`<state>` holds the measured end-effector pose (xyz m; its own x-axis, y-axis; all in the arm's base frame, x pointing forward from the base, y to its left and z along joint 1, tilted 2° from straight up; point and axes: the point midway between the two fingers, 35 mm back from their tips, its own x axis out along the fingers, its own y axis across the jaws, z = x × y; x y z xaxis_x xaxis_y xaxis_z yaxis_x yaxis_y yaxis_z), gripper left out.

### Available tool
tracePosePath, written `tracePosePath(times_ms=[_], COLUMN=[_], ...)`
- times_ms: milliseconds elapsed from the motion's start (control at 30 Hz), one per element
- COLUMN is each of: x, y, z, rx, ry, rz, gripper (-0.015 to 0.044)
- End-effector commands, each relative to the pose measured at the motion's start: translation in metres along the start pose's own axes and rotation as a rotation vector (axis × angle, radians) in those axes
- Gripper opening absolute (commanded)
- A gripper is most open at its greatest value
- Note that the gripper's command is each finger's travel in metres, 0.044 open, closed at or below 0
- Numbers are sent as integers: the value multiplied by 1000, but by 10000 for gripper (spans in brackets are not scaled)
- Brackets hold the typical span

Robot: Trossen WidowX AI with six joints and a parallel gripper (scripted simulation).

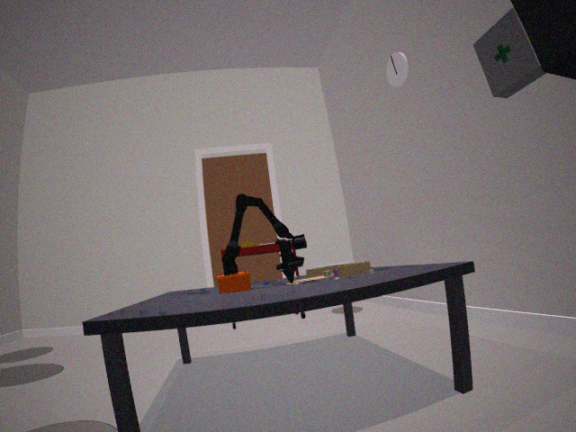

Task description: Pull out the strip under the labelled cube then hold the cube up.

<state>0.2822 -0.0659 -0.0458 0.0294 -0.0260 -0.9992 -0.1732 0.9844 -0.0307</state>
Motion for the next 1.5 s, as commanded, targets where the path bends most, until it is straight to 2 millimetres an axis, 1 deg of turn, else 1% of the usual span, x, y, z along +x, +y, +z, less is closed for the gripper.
tracePosePath(times_ms=[0, 1467], x=[7, 5], y=[1, 0], z=[-16, -74], rx=[6, 5], ry=[36, 40], rz=[7, 6], gripper=[0, 0])
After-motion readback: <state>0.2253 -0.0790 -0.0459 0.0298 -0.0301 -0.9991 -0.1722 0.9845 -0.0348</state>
